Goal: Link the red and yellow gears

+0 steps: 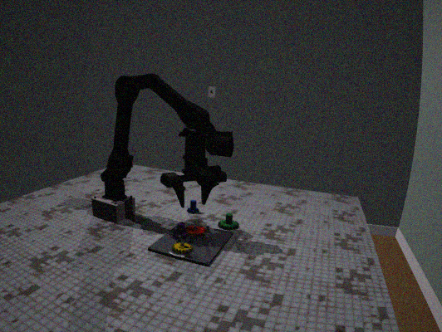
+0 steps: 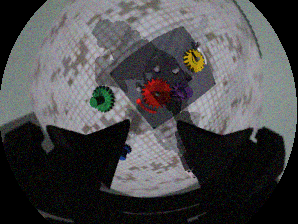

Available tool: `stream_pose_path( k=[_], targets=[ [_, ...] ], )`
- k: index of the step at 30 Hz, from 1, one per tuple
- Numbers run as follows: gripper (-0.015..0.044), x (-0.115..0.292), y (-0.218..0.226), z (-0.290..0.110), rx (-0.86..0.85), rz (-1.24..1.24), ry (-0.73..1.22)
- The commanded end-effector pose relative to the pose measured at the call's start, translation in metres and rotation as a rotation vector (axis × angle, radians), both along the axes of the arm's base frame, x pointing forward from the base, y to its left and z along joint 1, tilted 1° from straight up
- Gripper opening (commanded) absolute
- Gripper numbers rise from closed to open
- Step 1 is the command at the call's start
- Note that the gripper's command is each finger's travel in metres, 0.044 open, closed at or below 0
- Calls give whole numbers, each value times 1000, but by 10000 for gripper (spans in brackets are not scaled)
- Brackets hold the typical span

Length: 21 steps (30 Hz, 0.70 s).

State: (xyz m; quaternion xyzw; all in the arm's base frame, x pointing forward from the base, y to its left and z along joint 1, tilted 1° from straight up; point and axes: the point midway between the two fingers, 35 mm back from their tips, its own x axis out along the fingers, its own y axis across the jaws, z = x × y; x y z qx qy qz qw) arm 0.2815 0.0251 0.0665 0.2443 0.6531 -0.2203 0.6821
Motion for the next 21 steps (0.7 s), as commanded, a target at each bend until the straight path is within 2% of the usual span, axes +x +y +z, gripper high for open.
stream_pose_path(
  k=[1,9,15,21],
  targets=[
    [429,-13,51,-1,-3,49,3],
    [440,-60,140,-1,2,145,4],
    [440,-65,146,-3,2,153,4],
    [440,-63,146,-23,2,153,4]
  ],
)
